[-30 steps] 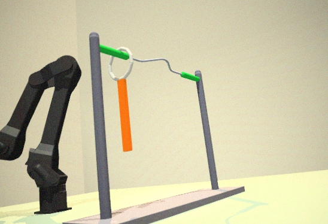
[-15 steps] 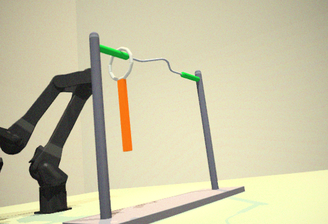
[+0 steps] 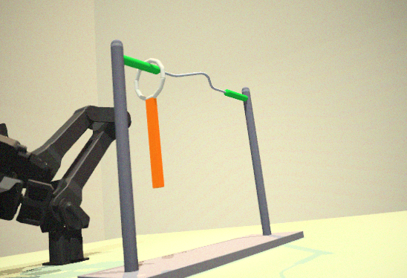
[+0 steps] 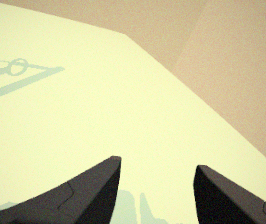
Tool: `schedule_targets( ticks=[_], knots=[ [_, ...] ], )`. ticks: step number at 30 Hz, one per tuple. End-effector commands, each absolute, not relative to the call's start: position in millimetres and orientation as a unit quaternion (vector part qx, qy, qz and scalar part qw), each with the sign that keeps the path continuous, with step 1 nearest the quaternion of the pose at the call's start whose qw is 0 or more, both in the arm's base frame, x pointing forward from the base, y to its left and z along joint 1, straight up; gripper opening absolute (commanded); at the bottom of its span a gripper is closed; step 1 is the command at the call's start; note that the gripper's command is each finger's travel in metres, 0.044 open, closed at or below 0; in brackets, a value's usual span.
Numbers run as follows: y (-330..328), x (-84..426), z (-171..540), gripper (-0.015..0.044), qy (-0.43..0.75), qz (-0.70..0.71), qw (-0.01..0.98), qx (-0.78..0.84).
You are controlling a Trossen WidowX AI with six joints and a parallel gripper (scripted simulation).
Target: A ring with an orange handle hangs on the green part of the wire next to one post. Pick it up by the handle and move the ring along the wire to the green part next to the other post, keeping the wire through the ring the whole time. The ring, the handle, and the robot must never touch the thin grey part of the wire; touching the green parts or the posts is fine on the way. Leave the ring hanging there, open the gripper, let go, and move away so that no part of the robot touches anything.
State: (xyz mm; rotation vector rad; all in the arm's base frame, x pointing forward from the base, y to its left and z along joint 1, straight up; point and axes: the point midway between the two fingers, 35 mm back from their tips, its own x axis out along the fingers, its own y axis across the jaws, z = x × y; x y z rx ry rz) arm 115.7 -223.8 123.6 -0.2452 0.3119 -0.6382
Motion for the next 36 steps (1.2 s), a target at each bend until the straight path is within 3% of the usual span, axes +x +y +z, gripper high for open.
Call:
schedule_targets(
  ticks=[1,27,36],
  knots=[
    [-208.0,136.3,120.4,0.016,0.15,-0.281,0.942,-0.104],
    [-79.9,215.2,97.3,0.016,0.161,-0.065,0.984,-0.029],
    [-78.9,227.0,107.5,0.016,0.141,-0.058,0.988,-0.022]
  ],
)
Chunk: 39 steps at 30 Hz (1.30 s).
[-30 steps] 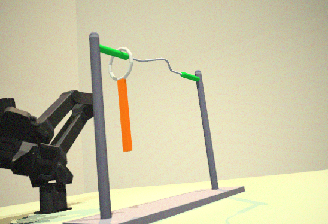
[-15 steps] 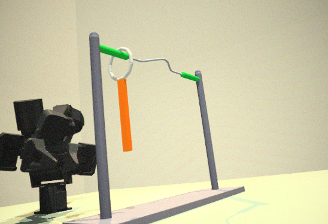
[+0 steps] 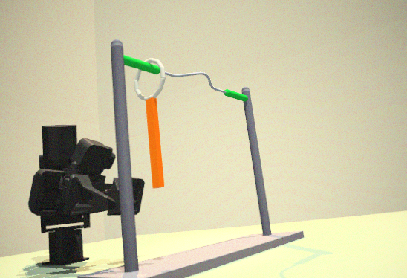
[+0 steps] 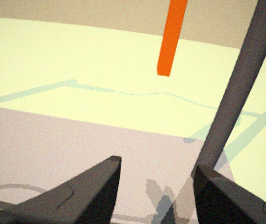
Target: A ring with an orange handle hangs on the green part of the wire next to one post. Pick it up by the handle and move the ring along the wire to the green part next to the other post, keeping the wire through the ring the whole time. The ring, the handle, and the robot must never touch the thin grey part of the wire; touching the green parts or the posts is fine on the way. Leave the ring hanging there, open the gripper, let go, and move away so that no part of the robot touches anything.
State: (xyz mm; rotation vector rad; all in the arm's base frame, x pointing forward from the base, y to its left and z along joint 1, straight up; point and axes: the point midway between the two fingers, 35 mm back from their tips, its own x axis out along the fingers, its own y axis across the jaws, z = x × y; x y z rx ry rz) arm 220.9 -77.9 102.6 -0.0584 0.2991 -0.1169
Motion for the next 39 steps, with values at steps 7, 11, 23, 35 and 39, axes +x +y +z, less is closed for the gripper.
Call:
schedule_targets(
  ticks=[7,11,23,35,39],
  knots=[
    [-81.8,244.5,123.6,0.016,0.105,-0.053,0.993,-0.008],
    [-82.7,254.0,131.6,0.016,0.085,-0.049,0.995,0.0],
    [-84.6,263.8,134.3,0.016,0.082,-0.048,0.996,0.001],
    [-87.5,280.2,134.7,0.016,0.081,-0.048,0.996,0.001],
    [-88.2,285.9,134.3,0.016,0.081,-0.048,0.996,0.001]
  ],
)
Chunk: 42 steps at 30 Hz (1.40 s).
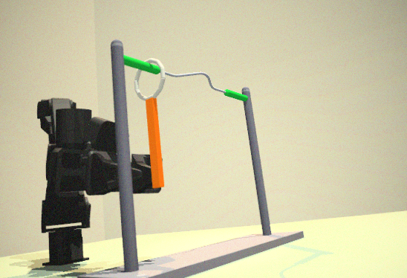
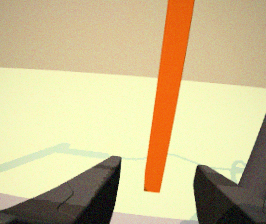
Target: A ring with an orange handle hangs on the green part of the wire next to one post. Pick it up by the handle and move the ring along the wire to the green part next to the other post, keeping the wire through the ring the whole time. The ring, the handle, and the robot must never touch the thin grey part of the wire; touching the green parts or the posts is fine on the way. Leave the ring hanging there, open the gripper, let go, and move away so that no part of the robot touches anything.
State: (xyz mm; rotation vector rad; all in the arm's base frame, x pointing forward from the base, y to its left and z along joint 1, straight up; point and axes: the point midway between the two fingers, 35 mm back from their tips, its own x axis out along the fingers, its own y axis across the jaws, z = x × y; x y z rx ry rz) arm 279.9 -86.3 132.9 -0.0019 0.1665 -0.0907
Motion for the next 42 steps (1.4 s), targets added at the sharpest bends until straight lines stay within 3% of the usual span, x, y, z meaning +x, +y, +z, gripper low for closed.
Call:
schedule_targets(
  ticks=[1,42],
  knots=[
    [-88.4,287.3,134.1,0.016,0.081,-0.048,0.996,0.001],
    [-89.6,329.3,120.8,0.016,0.08,-0.048,0.996,0.001]
  ],
)
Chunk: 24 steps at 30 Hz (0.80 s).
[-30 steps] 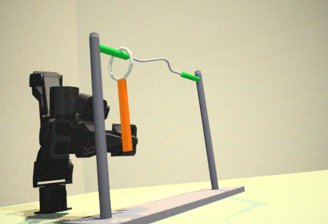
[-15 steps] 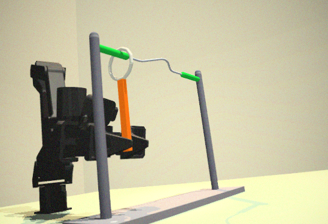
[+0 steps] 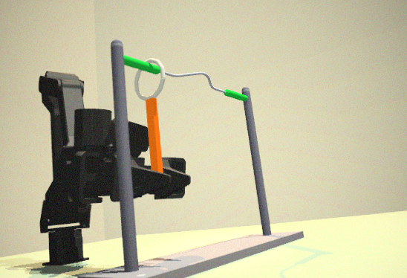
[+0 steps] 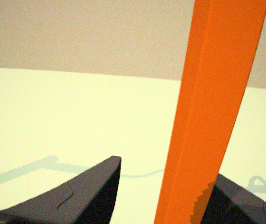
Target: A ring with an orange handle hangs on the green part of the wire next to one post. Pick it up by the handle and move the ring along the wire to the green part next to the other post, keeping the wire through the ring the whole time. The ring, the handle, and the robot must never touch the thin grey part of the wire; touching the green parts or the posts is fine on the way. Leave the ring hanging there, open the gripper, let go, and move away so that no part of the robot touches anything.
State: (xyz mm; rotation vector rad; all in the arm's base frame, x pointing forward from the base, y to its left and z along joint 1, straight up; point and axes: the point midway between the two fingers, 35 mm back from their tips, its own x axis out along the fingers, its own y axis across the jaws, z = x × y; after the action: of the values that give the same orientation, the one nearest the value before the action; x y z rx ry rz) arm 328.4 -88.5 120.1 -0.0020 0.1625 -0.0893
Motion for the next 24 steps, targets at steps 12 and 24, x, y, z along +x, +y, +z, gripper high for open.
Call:
schedule_targets(
  ticks=[12,24],
  knots=[
    [-89.6,329.3,120.8,0.016,0.08,-0.048,0.996,0.001],
    [-88.6,328.9,120.1,-0.0024,0.081,-0.045,0.996,-0.001]
  ],
)
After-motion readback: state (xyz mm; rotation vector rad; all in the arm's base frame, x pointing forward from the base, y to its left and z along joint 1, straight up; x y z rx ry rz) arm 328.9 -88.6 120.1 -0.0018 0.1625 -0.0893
